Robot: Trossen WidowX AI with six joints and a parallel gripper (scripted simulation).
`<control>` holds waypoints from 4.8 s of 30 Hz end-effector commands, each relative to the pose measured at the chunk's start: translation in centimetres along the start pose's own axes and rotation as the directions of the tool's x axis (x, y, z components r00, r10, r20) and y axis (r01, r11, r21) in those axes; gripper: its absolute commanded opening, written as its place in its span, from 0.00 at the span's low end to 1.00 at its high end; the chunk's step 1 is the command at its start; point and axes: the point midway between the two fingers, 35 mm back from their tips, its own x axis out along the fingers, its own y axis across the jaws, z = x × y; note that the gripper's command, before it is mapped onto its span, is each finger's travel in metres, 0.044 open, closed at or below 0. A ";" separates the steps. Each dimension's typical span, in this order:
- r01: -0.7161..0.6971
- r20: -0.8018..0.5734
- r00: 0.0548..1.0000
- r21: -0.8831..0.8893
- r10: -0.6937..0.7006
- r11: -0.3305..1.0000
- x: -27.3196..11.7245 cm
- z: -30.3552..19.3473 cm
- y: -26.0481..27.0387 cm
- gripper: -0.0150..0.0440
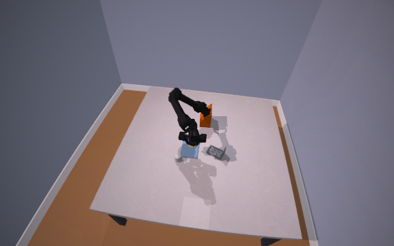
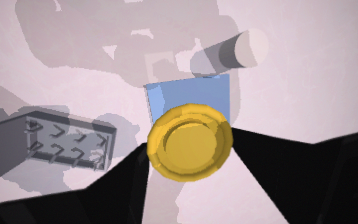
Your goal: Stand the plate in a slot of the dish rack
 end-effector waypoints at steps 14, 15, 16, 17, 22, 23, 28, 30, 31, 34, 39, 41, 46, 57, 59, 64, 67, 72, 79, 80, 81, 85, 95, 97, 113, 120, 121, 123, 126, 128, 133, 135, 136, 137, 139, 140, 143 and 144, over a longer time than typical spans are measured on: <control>0.015 -0.007 1.000 0.005 -0.015 1.000 -6.8 0.1 0.3 0.25; 0.015 -0.007 1.000 0.005 -0.015 1.000 -6.8 0.1 0.3 0.25; 0.015 -0.007 1.000 -0.001 -0.015 1.000 -6.8 0.1 0.3 0.25; 0.015 -0.007 1.000 -0.018 -0.015 1.000 -6.8 0.1 0.3 0.25; 0.012 -0.006 1.000 -0.185 -0.013 0.983 -6.8 -0.2 0.9 0.25; 0.011 -0.006 1.000 -0.219 -0.013 0.976 -6.8 -0.3 1.0 0.25; 0.008 -0.006 1.000 -0.384 -0.012 0.923 -6.8 -0.6 1.6 0.25; 0.007 -0.006 1.000 -0.447 -0.011 0.895 -6.8 -0.7 1.8 0.25; 0.007 -0.006 1.000 -0.478 -0.011 0.879 -6.8 -0.8 1.9 0.25; 0.005 -0.006 1.000 -0.566 -0.010 0.824 -6.8 -1.0 2.3 0.25; 0.002 -0.006 1.000 -0.700 -0.009 0.714 -6.8 -1.4 2.8 0.25; 0.001 -0.006 1.000 -0.748 -0.009 0.664 -6.8 -1.5 3.0 0.25; -0.001 -0.006 1.000 -0.851 -0.008 0.525 -6.8 -1.9 3.6 0.25; -0.005 -0.006 1.000 -0.985 -0.008 0.170 -6.8 -2.7 4.7 0.25; -0.005 -0.006 1.000 -0.995 -0.008 0.102 -6.8 -2.9 4.9 0.25; -0.007 -0.006 1.000 -0.997 -0.008 -0.071 -6.8 -3.3 5.4 0.25; -0.008 -0.006 1.000 -0.985 -0.008 -0.175 -6.8 -3.5 5.7 0.25; -0.009 -0.006 1.000 -0.940 -0.008 -0.342 -6.7 -3.9 6.1 0.25; -0.011 -0.007 1.000 -0.830 -0.009 -0.557 -6.7 -4.5 6.8 0.25; -0.011 -0.007 1.000 -0.810 -0.009 -0.586 -6.7 -4.6 6.8 0.25; -0.011 -0.007 1.000 -0.790 -0.010 -0.613 -6.7 -4.7 6.9 0.25; -0.012 -0.007 1.000 -0.698 -0.010 -0.716 -6.6 -5.0 7.3 0.25; -0.014 -0.007 1.000 -0.419 -0.013 -0.908 -6.6 -5.9 8.1 0.25; -0.015 -0.007 1.000 -0.398 -0.013 -0.917 -6.5 -6.0 8.1 0.25; 0.065 -0.167 0.969 -0.540 0.183 -0.839 -2.2 -7.2 9.2 0.25; 0.116 -0.229 0.914 -0.642 0.334 -0.758 0.0 -7.7 10.0 0.25; 0.123 -0.235 0.904 -0.656 0.356 -0.744 0.3 -7.8 10.1 0.25; 0.135 -0.243 0.884 -0.684 0.399 -0.716 0.9 -7.9 10.4 0.25; 0.152 -0.250 0.850 -0.725 0.463 -0.671 1.6 -8.0 10.7 0.25; 0.163 -0.250 0.826 -0.752 0.504 -0.639 2.1 -8.1 10.9 0.25; 0.185 -0.236 0.762 -0.813 0.603 -0.552 3.2 -8.1 11.3 0.25; 0.193 -0.225 0.735 -0.835 0.640 -0.515 3.6 -8.1 11.5 0.25; 0.197 -0.218 0.721 -0.846 0.658 -0.496 3.8 -8.1 11.5 0.25; 0.200 -0.210 0.707 -0.856 0.675 -0.476 4.0 -8.1 11.6 0.25; 0.207 -0.193 0.678 -0.876 0.709 -0.436 4.3 -8.1 11.7 0.25; 0.210 -0.184 0.664 -0.885 0.725 -0.416 4.5 -8.1 11.7 0.25; 0.218 -0.151 0.620 -0.910 0.770 -0.353 4.9 -8.0 11.8 0.25; 0.220 -0.138 0.606 -0.917 0.784 -0.332 5.1 -7.9 11.8 0.25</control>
